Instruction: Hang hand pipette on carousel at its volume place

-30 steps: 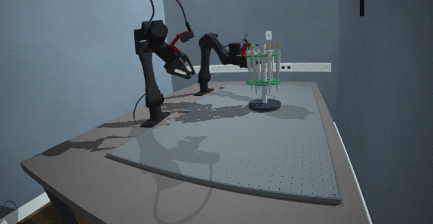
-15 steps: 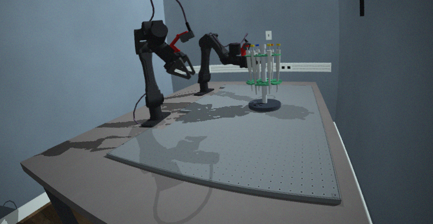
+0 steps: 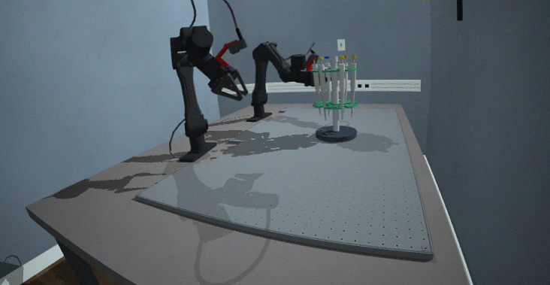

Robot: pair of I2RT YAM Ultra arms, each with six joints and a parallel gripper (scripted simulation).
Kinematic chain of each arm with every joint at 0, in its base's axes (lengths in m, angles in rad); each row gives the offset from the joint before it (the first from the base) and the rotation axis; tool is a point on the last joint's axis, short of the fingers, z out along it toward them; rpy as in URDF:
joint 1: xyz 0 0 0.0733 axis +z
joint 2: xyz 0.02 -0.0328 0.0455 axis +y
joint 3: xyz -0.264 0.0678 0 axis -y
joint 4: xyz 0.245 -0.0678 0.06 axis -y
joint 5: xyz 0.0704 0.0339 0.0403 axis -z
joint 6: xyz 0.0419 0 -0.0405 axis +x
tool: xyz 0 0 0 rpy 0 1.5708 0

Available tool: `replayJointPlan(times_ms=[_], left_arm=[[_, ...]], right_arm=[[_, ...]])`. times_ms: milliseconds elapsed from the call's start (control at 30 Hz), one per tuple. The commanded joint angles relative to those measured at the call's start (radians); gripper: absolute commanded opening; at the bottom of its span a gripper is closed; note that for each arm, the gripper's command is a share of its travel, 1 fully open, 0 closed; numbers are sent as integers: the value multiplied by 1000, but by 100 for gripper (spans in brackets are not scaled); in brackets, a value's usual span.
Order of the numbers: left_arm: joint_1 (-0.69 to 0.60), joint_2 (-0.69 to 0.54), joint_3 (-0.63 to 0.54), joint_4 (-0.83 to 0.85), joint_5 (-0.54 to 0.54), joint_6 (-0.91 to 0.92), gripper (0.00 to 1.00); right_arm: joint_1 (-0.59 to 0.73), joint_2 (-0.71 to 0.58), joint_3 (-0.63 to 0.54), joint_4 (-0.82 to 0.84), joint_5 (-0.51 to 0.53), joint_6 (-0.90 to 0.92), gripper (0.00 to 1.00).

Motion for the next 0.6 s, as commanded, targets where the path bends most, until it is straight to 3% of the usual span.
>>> replayJointPlan(times_ms=[0,567], left_arm=[[11,-47,44,5,10,3,12],[13,-62,67,-43,10,3,12]], right_arm=[[-8,0,24,14,-21,-5,100],[-8,0,24,14,-21,-5,100]])
